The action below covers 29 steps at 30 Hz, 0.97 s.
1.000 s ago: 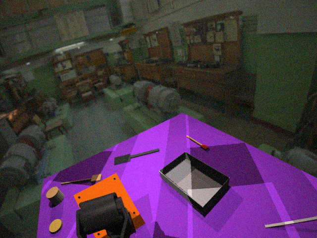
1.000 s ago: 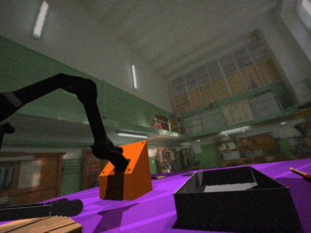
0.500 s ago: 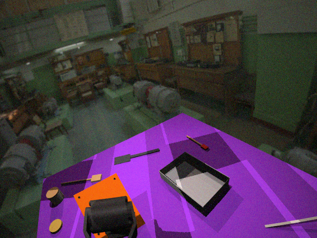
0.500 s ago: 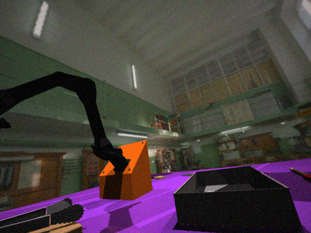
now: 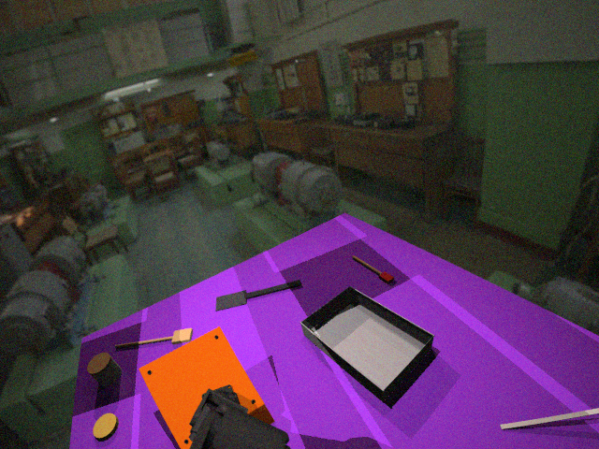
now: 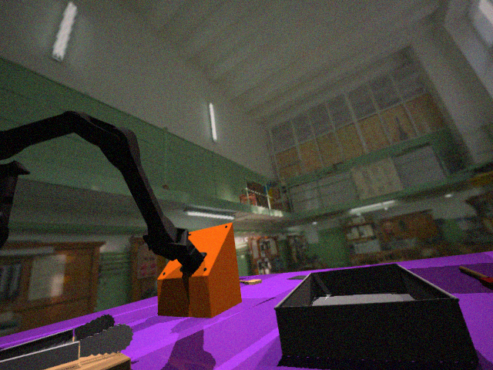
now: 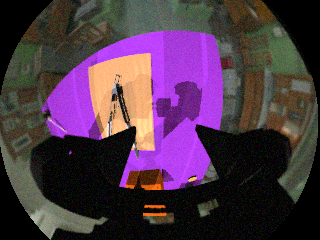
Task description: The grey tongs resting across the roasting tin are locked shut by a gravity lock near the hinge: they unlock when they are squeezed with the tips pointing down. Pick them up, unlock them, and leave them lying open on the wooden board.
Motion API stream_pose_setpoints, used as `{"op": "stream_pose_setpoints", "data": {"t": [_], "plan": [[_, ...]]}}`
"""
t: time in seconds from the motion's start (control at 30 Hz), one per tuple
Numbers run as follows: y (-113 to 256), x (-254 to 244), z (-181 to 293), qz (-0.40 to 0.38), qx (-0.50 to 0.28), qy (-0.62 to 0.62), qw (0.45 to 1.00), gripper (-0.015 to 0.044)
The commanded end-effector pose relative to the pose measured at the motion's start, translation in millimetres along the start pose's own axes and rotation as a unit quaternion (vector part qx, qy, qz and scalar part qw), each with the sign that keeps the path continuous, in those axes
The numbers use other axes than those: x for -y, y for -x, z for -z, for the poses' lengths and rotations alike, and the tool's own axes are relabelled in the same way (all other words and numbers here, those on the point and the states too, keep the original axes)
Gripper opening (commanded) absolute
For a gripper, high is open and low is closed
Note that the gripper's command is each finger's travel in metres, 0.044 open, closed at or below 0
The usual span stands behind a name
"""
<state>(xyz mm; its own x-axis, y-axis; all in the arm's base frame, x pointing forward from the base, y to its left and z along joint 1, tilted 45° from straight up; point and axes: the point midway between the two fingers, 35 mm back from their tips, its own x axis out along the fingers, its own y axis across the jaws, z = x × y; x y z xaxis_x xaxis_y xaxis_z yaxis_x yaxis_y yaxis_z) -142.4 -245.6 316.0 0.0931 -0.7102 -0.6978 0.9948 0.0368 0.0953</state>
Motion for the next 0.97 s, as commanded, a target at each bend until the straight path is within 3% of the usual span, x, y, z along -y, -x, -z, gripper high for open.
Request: {"op": "stream_pose_setpoints", "data": {"t": [0.0, 0.2, 0.93], "plan": [[6.1, 1.7, 0.6, -0.009, 0.0, 0.0, 1.0, 0.044], [40.0, -4.8, 0.9, -0.001, -0.002, 0.0, 1.0, 0.044], [40.0, -4.8, 0.9, -0.001, -0.002, 0.0, 1.0, 0.044]]}}
